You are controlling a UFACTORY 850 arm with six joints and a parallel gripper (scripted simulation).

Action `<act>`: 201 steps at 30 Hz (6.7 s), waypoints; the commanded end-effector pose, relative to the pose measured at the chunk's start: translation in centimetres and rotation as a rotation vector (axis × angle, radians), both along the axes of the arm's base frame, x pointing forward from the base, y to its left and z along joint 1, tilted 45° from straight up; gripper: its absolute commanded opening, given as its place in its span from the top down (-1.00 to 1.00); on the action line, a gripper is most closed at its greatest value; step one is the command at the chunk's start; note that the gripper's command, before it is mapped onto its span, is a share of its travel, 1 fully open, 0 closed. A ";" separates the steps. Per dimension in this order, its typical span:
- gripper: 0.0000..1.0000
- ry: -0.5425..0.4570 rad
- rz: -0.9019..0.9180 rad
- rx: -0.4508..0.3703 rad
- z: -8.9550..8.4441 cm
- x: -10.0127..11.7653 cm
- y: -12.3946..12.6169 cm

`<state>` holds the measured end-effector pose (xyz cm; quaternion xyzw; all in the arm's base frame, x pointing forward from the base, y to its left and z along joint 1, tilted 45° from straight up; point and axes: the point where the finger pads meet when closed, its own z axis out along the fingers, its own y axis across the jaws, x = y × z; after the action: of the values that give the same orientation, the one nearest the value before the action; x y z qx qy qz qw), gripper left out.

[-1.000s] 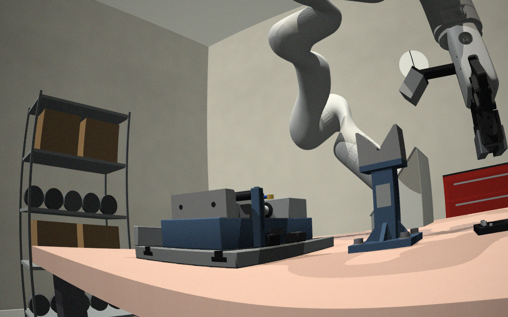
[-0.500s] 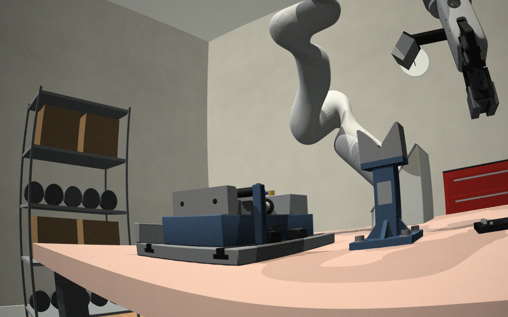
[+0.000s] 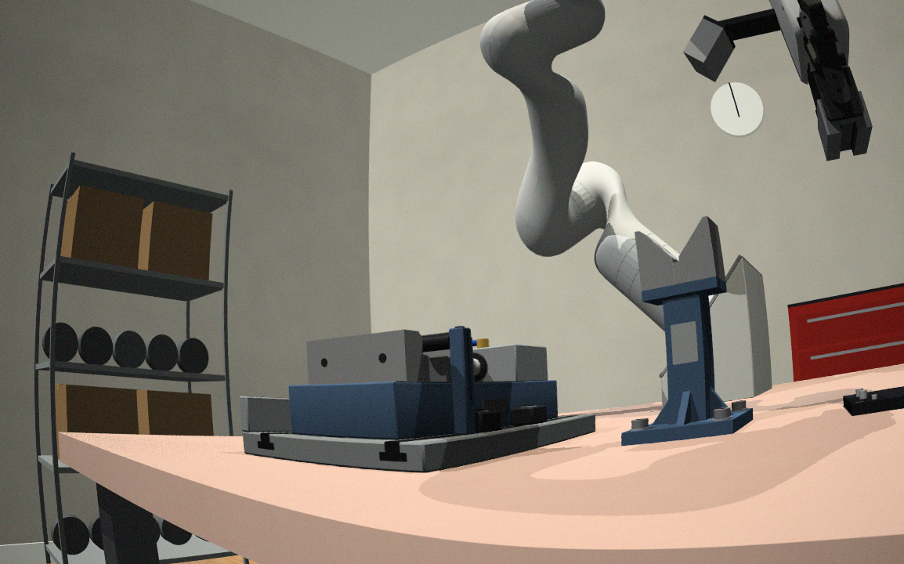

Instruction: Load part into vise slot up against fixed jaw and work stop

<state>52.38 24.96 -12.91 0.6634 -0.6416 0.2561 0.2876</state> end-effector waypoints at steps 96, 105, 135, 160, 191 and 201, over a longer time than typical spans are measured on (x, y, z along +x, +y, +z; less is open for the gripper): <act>1.00 -0.010 -0.227 0.237 -1.0 -2.8 5.6; 1.00 -0.029 -0.337 0.340 -1.7 -3.5 7.9; 1.00 -0.197 -0.782 0.688 -2.0 -2.0 16.0; 1.00 -0.544 -1.283 0.934 0.7 5.6 19.1; 1.00 -1.162 -1.838 0.935 5.2 13.5 10.7; 1.00 -1.359 -1.966 0.859 6.4 13.9 6.7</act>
<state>66.08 33.09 -7.15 -0.2774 -0.9239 -0.0306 -0.2620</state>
